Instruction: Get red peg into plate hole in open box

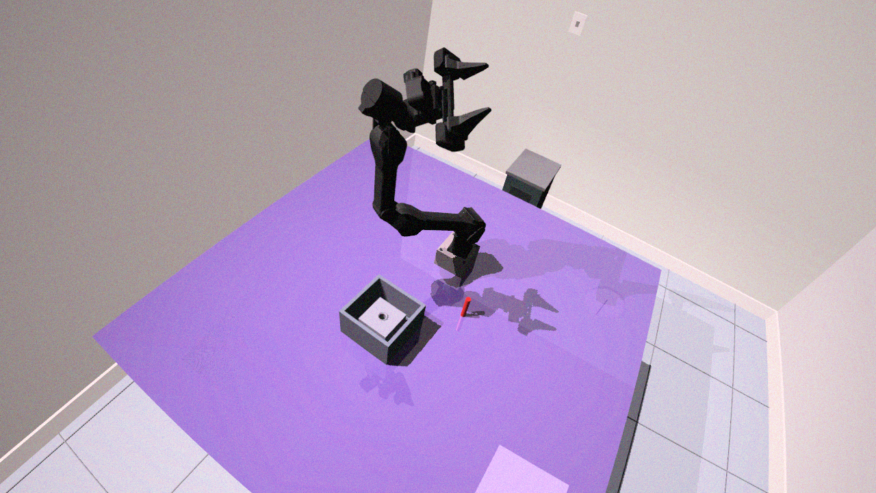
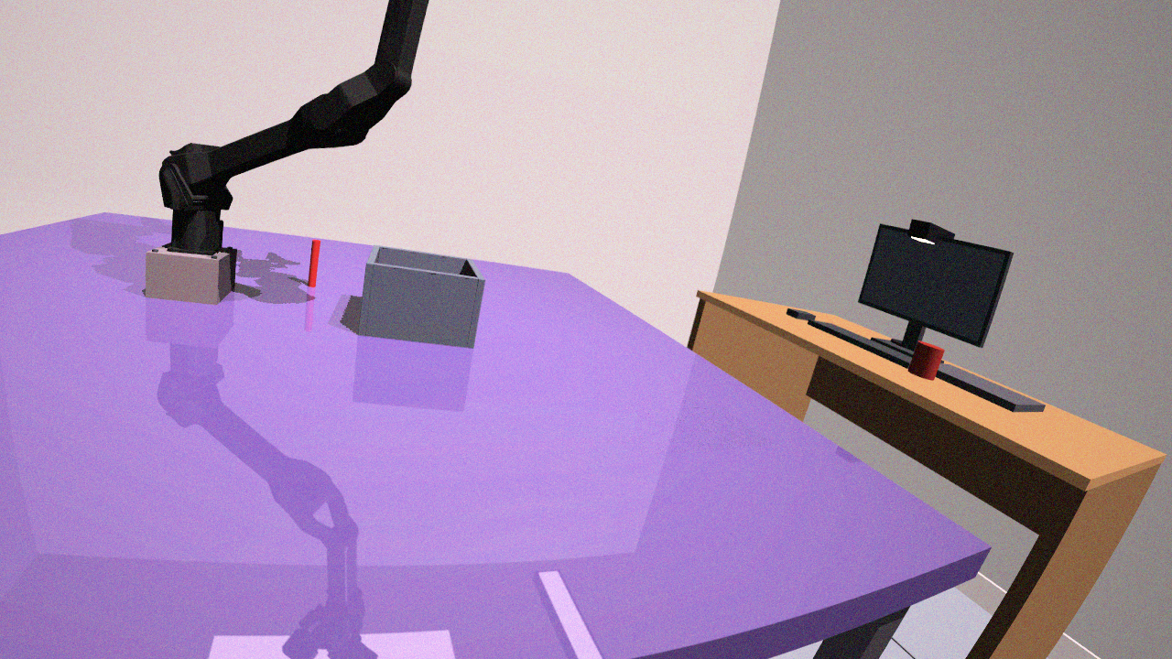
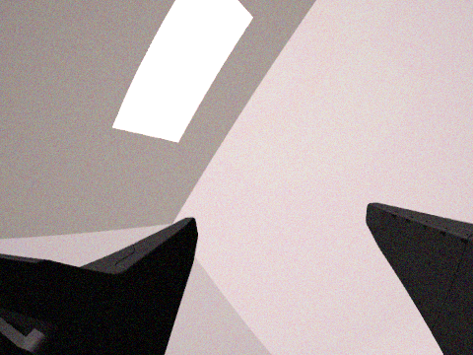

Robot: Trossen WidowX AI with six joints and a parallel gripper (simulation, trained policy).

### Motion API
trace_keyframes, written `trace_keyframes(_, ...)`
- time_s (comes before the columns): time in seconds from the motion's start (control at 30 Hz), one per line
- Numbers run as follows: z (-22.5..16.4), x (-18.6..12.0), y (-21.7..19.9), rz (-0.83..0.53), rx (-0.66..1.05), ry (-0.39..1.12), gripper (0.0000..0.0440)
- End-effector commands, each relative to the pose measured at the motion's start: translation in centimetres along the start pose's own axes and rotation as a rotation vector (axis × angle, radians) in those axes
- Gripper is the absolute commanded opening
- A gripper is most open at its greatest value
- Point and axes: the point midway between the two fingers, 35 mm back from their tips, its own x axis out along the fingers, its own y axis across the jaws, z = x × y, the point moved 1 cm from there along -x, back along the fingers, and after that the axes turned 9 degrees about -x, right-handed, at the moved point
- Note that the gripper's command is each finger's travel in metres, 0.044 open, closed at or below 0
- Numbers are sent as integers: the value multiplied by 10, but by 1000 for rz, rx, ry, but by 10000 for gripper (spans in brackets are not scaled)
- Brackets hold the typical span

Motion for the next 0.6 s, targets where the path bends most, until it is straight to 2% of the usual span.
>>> trace_keyframes(0.0,-3,0,4,-3,-28,2,420)
trace_keyframes(0.03,-7,0,9,-7,-58,6,438)
trace_keyframes(0.3,-67,11,52,-74,-301,110,439)
trace_keyframes(0.57,-144,31,62,-202,-487,279,434)
